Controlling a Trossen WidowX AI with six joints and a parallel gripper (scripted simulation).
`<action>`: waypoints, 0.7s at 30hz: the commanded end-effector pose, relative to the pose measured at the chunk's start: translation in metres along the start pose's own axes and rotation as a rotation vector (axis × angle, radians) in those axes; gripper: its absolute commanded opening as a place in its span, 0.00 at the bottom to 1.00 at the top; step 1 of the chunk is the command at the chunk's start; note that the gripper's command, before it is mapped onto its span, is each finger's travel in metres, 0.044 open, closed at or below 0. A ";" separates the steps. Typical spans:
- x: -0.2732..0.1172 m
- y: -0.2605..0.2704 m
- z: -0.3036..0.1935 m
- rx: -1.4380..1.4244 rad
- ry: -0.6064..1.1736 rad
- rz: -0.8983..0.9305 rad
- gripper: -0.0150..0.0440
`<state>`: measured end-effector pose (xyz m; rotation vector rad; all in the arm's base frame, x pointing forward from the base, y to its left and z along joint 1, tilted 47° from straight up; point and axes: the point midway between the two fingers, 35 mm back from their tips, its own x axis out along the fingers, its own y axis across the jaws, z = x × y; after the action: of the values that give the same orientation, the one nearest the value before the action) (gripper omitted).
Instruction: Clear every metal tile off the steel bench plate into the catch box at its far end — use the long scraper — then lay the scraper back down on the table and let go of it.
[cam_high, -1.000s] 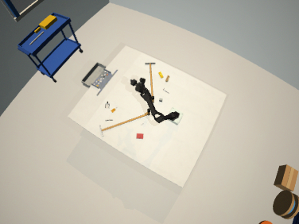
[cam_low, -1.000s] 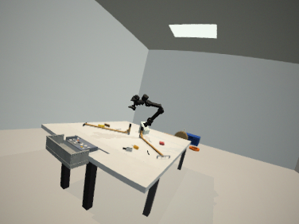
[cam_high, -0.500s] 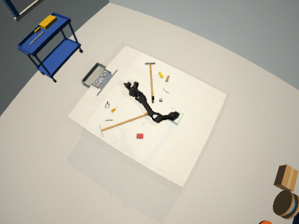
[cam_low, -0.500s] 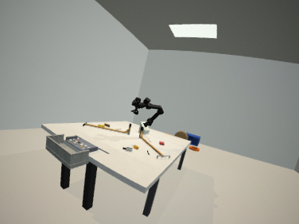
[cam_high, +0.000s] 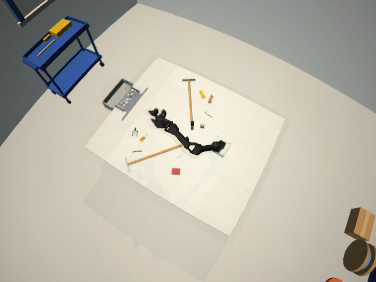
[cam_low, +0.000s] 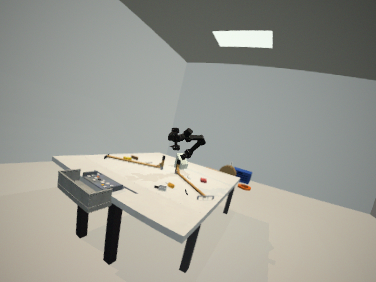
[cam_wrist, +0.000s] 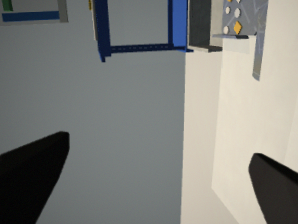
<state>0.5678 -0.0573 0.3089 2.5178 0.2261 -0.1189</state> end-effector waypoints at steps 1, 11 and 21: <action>0.010 -0.010 -0.017 0.082 0.036 0.001 1.00; 0.021 -0.029 -0.051 0.223 0.102 -0.014 1.00; 0.018 -0.031 -0.051 0.199 0.102 -0.024 1.00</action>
<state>0.5820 -0.0012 0.3313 2.7295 0.2957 -0.0218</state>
